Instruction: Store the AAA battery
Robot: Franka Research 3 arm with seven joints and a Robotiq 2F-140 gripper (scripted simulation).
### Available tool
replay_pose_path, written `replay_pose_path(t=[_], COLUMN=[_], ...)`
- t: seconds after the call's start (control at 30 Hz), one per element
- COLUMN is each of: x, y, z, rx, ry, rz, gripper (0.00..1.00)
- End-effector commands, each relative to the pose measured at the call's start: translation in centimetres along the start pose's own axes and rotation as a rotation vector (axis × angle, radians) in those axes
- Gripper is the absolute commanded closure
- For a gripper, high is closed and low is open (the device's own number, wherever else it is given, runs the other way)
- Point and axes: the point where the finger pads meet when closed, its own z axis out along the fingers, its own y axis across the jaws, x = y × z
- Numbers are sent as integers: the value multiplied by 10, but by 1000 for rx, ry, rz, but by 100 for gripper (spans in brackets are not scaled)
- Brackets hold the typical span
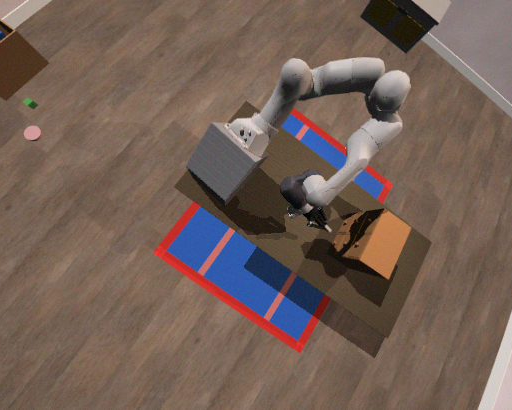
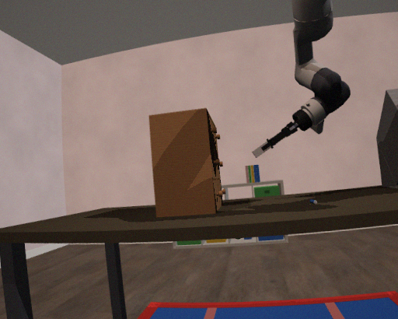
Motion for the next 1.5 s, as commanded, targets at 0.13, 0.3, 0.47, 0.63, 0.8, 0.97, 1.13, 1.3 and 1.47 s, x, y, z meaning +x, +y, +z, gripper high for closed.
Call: replay_pose_path(t=[0.13,0.3,0.47,0.63,0.8,0.97,1.13,1.3,1.47], x=[6,3,-1,-5,-8,-11,-14,-16,-17], y=[-2,-2,-2,-2,-3,-3,-3,-3,-3], z=[-25,-35,-52,-68,-77,-91,-103,-111,-113], rx=[1,-1,-6,-10,-12,-16,-19,-20,-21], ry=[249,337,484,626,707,833,937,1004,1027], rz=[57,57,57,57,57,57,56,56,56], gripper=[100,100,100,100,100,100,100,100,100])
